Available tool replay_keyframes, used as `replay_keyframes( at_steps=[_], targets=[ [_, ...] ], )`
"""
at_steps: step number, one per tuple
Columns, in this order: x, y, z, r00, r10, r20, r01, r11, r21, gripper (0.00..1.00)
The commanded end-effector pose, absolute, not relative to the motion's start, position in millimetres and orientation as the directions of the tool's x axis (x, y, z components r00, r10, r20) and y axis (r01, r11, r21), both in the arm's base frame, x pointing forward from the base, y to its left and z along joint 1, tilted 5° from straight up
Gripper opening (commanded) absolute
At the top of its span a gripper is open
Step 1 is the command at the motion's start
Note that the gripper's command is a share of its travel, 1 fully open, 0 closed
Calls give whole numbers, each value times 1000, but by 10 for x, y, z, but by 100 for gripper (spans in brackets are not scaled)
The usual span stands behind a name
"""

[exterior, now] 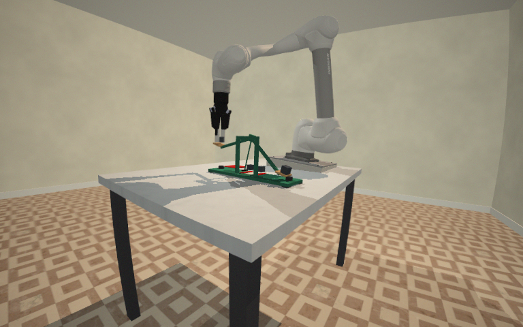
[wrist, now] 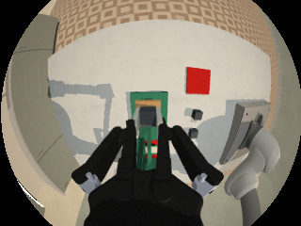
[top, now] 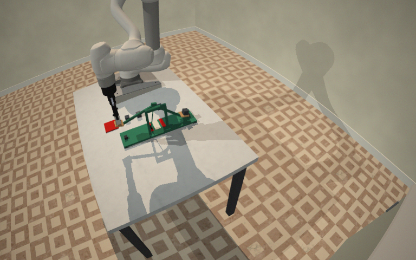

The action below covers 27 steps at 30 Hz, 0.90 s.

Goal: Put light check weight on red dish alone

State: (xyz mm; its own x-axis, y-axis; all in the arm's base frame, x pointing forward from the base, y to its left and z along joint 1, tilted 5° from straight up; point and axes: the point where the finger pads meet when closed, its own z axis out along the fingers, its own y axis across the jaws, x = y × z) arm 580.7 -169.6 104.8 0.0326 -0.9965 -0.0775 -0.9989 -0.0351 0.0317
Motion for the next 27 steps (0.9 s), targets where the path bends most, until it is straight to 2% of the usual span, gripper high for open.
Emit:
replay_keyframes(
  at_steps=[1,27],
  targets=[
    [5807,-1695,1049,33,-996,-78,-999,-35,32,24],
    [5806,-1693,1011,33,-996,-78,-999,-35,32,24]
  ],
)
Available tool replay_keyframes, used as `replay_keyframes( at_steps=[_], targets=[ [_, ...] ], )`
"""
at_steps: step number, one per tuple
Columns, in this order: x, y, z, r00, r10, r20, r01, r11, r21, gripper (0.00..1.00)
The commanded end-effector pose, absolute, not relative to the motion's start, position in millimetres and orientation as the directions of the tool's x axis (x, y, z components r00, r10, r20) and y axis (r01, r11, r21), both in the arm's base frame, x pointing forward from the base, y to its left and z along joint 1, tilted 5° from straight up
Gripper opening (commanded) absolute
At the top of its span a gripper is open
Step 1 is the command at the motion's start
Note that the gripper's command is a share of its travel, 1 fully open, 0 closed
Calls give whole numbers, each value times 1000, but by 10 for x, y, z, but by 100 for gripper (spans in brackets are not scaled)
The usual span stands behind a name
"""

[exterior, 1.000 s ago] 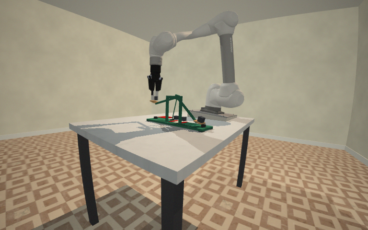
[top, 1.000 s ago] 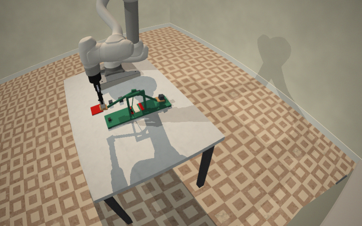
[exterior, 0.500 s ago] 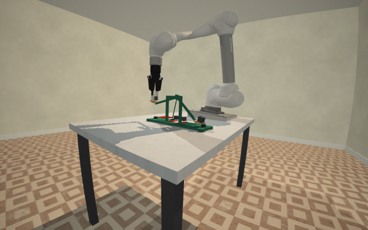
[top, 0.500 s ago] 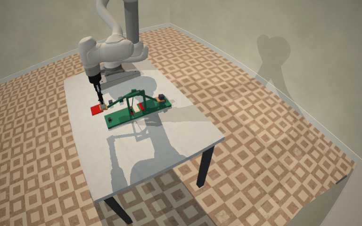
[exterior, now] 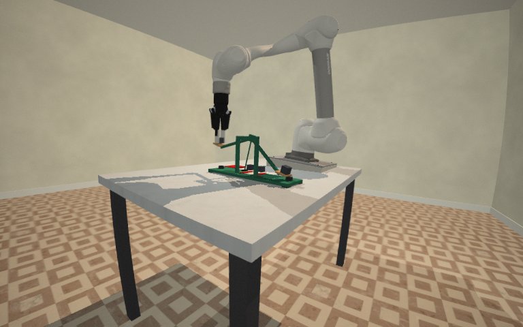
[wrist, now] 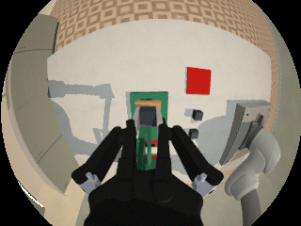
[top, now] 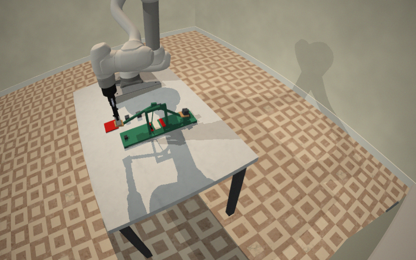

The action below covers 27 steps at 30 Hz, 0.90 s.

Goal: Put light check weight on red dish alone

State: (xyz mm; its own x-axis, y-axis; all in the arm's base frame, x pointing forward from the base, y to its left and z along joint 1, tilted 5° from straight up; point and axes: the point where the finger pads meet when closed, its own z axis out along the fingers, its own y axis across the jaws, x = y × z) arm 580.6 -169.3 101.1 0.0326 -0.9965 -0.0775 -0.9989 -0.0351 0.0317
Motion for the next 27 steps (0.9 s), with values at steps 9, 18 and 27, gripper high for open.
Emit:
replay_keyframes(
  at_steps=[9,18,27],
  targets=[
    [5803,-1680,956,33,-996,-78,-999,-35,32,24],
    [5801,-1661,887,33,-996,-78,-999,-35,32,24],
    [5799,-1649,846,33,-996,-78,-999,-35,32,24]
  ],
)
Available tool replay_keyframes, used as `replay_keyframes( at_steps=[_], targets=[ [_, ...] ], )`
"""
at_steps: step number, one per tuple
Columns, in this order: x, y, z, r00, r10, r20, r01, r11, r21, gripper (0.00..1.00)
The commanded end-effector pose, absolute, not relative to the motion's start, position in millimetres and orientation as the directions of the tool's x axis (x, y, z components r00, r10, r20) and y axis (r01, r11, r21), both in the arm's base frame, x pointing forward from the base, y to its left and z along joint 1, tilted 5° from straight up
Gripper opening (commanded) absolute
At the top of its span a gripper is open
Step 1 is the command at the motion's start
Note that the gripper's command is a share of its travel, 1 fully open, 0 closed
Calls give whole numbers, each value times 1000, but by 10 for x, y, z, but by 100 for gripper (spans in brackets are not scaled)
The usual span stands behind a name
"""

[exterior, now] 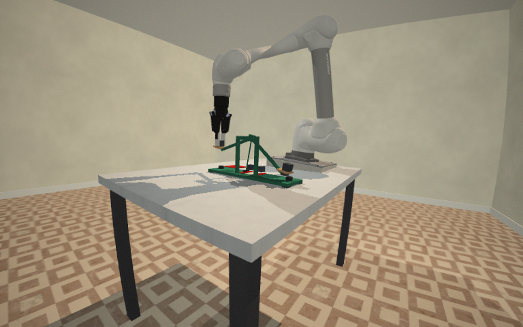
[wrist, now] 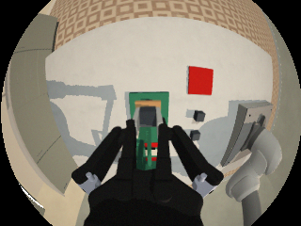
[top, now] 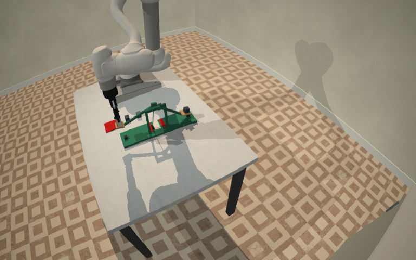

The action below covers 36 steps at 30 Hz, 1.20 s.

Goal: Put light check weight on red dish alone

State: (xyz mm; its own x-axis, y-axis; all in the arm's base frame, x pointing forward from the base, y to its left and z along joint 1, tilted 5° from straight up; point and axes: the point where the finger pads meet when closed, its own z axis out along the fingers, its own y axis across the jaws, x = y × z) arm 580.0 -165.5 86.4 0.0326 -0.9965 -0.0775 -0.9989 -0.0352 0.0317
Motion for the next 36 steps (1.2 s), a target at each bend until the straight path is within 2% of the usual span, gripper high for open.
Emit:
replay_keyframes(
  at_steps=[1,36],
  targets=[
    [5798,-1645,832,33,-996,-78,-999,-35,32,24],
    [5788,-1563,606,33,-996,-78,-999,-35,32,24]
  ],
)
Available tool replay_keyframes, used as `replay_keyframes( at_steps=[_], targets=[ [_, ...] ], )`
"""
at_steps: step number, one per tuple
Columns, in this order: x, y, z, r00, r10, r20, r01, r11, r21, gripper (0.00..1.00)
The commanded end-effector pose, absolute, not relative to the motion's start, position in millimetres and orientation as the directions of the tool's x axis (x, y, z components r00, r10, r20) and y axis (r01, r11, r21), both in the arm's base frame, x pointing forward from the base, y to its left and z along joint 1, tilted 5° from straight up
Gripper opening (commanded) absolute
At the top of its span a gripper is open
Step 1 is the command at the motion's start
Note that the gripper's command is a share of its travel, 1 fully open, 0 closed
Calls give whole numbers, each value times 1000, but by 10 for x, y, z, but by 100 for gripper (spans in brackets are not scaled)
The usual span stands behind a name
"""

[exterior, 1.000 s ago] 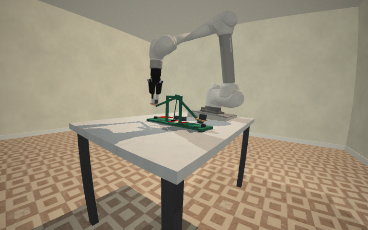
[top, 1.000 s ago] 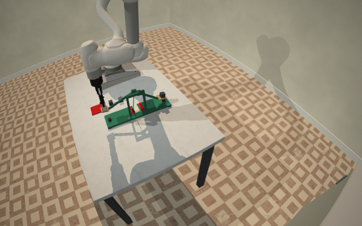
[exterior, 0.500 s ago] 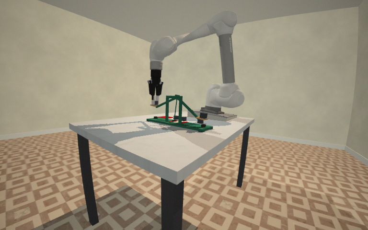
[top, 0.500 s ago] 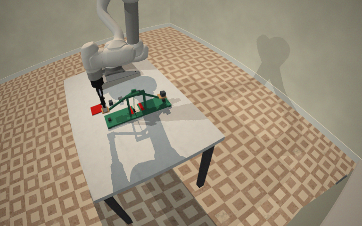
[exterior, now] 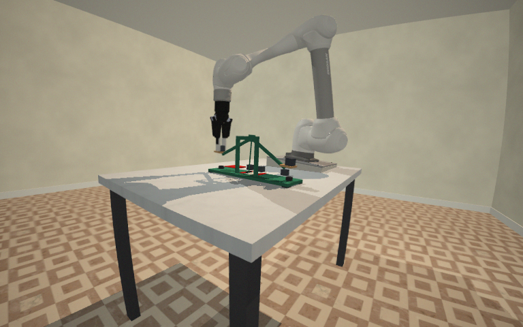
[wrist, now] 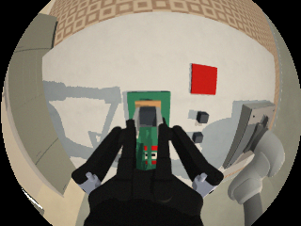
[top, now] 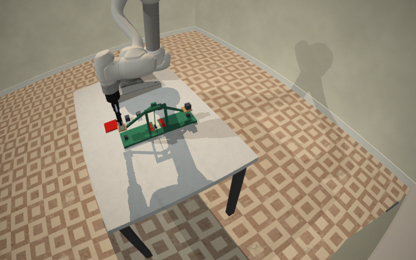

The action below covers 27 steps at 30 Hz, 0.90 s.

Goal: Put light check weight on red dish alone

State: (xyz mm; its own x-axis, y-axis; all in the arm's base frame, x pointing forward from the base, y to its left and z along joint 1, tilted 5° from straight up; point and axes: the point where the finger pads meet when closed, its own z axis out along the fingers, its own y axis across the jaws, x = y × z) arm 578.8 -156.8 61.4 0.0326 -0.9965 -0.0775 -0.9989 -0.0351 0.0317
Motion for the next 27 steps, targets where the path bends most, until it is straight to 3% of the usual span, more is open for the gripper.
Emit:
replay_keyframes(
  at_steps=[1,27],
  targets=[
    [5788,-1563,605,33,-996,-78,-999,-35,32,24],
    [5782,-1505,477,33,-996,-78,-999,-35,32,24]
  ],
)
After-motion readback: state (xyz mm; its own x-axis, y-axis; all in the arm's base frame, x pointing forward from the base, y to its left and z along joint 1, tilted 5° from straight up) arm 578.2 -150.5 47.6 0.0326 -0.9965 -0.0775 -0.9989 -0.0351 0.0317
